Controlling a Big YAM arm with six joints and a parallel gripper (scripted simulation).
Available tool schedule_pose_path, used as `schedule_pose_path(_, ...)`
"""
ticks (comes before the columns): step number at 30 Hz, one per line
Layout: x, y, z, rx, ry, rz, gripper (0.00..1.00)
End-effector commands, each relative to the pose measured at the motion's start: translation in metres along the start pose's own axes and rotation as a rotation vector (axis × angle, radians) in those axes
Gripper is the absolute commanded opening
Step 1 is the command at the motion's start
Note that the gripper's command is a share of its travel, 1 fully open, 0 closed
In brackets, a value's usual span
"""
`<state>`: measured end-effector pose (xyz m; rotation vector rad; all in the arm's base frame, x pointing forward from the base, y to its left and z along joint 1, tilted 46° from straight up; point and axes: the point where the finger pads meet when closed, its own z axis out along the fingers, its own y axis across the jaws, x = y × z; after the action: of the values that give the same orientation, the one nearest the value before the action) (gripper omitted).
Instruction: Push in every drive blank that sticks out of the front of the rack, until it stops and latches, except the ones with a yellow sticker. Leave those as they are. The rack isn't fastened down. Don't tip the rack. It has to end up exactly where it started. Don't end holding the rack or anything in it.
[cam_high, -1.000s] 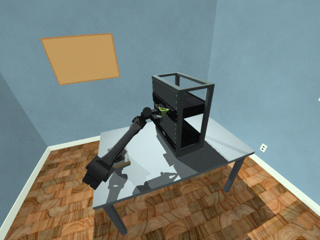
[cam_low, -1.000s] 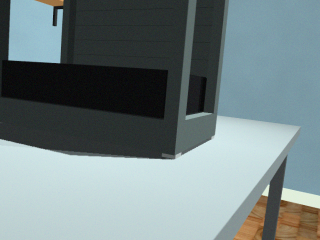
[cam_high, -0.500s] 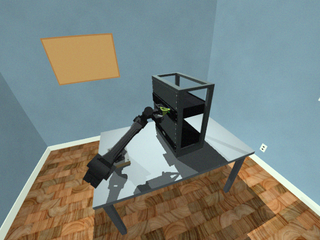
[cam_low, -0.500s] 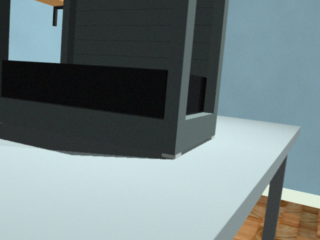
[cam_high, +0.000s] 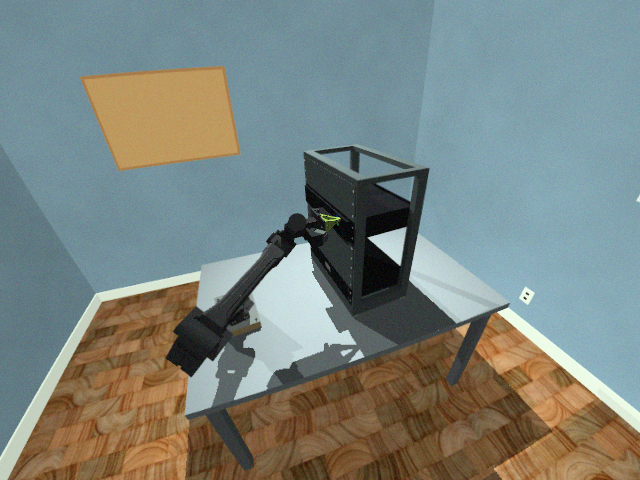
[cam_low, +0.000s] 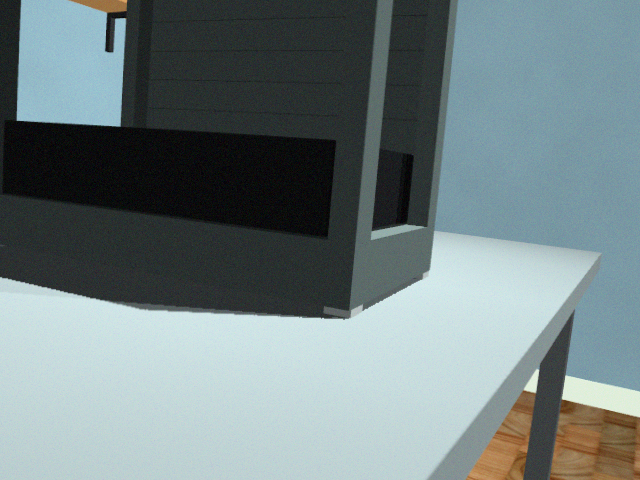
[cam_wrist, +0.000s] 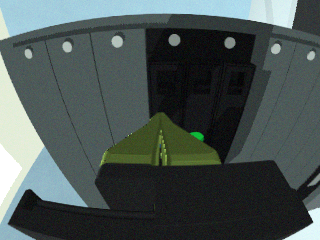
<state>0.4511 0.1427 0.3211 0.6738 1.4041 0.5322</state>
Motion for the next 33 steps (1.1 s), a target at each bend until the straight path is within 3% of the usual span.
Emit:
schedule_pose_path(1,-0.006,0.009,0.022,-0.004,-0.026,0.031,0.0)
schedule_pose_path(6,0.004,-0.002,0.024,0.016,-0.005,0.01,0.0)
schedule_pose_path(33,0.004,-0.002,0.024,0.016,-0.005,0.01,0.0)
